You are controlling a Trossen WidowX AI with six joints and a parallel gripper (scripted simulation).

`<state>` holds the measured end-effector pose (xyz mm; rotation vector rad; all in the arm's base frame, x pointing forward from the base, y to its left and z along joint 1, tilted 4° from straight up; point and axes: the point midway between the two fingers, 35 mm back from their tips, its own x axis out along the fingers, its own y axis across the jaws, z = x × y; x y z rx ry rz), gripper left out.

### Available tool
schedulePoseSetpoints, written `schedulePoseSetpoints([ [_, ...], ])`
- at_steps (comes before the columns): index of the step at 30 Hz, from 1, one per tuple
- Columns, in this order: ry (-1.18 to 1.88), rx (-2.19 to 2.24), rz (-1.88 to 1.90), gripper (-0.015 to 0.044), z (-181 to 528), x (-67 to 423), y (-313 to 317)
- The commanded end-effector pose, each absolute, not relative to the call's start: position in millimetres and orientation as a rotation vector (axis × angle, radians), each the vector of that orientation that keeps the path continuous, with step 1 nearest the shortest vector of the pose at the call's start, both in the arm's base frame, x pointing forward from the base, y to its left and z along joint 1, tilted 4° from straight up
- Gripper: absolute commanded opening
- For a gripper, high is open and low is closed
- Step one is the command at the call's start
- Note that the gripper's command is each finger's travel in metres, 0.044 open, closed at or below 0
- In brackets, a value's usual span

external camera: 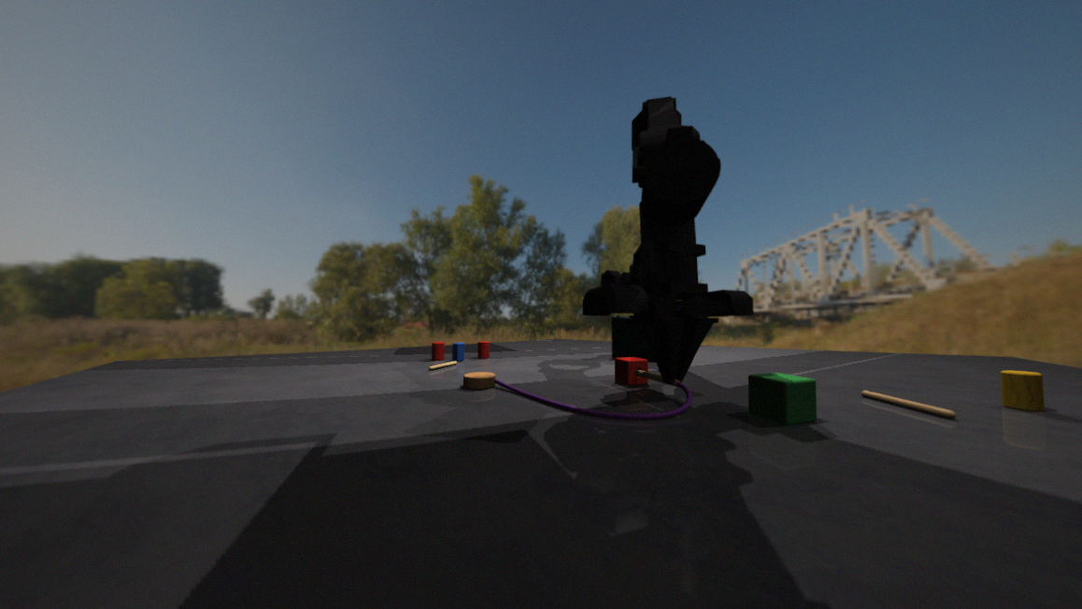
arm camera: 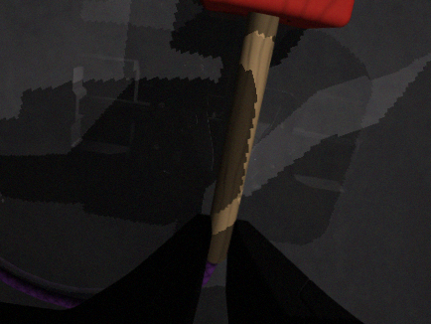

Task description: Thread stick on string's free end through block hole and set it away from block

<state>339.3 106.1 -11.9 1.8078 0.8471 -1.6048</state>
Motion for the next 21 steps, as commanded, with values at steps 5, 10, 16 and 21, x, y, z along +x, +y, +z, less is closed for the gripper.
schedulePoseSetpoints([
  [5,0.854,1.808,-1.601,0.0,-12.5,331.7,97.0],
  [10,0.853,1.808,-1.601,0.0,-13.4,327.6,91.9],
  [16,0.853,1.807,-1.601,0.0,-14.4,322.8,85.9],
  [21,0.853,1.807,-1.602,0.0,-15.2,318.6,80.8],
])
